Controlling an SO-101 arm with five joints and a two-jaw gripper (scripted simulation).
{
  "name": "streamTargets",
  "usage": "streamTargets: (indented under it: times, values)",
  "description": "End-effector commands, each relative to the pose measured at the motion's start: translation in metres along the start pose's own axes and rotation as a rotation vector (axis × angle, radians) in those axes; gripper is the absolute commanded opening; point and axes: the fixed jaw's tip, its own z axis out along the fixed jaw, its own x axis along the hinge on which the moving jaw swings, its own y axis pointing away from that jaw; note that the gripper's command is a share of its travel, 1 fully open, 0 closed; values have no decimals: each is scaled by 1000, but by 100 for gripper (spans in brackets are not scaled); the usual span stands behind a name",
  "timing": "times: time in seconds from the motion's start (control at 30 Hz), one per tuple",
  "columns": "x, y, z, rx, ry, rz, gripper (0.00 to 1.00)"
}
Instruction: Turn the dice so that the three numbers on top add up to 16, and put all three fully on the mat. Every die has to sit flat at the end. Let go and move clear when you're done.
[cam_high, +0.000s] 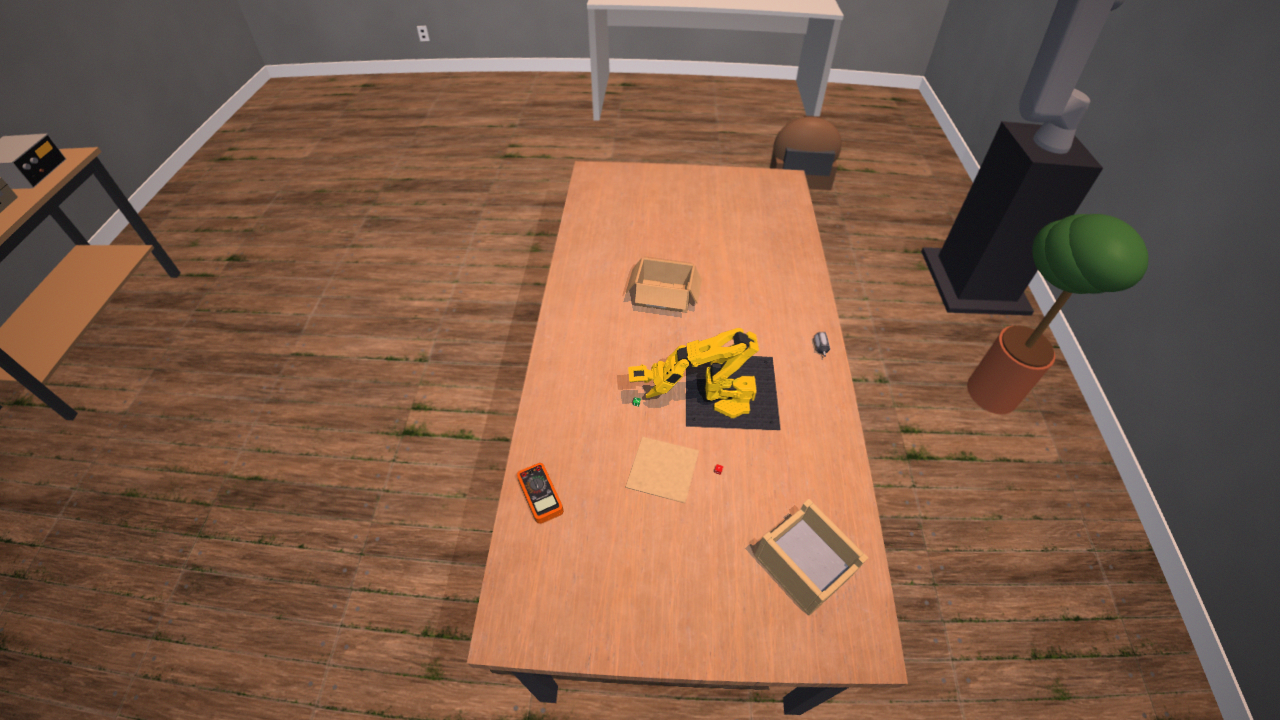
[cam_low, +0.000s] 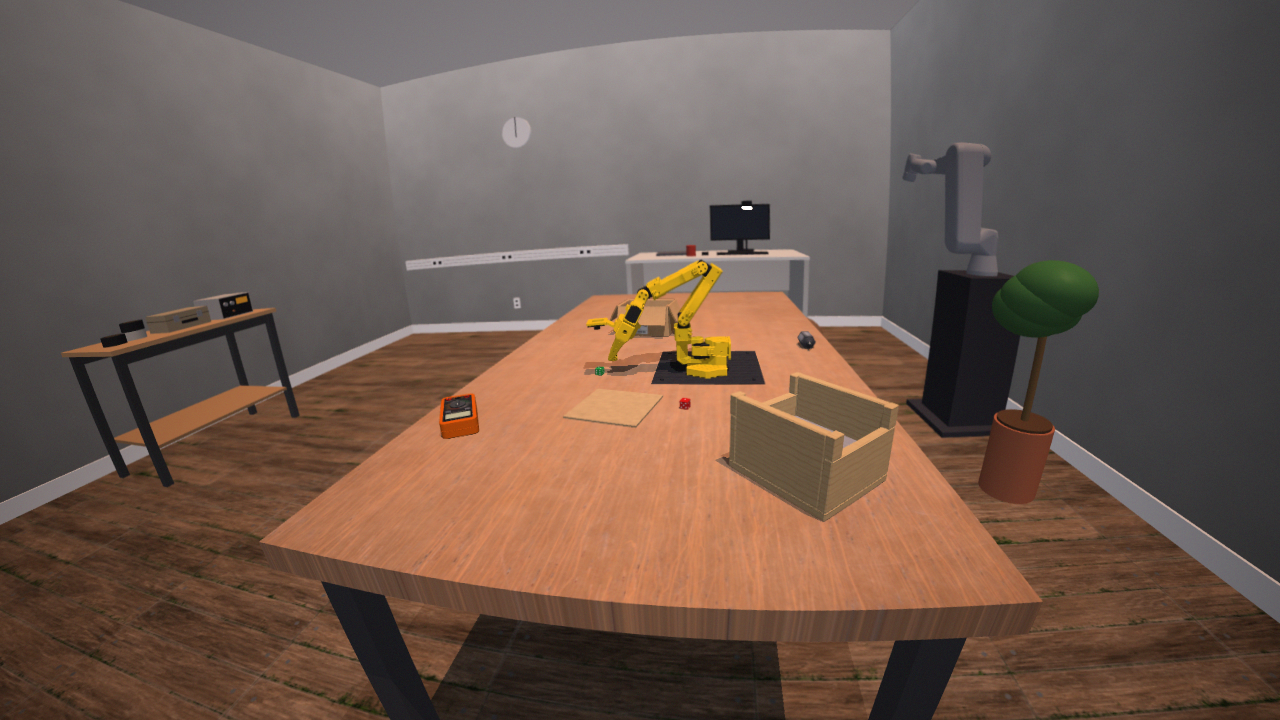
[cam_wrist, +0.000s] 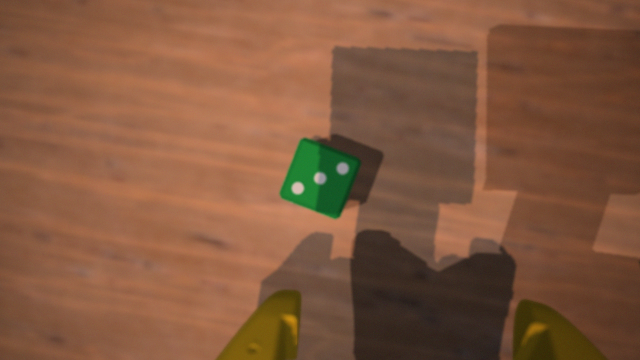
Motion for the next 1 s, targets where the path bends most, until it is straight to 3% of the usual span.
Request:
streamTargets:
  times: [0.0, 0.4, 0.67, 0.9, 0.97]
  values:
    - [5, 3, 0, -9, 19, -7, 25]
    - [8, 28, -2, -76, 16, -124, 25]
    - [21, 73, -11, -202, 11, -345, 25]
    - [47, 117, -27, -346, 5, -595, 25]
    - [47, 117, -27, -346, 5, -595, 25]
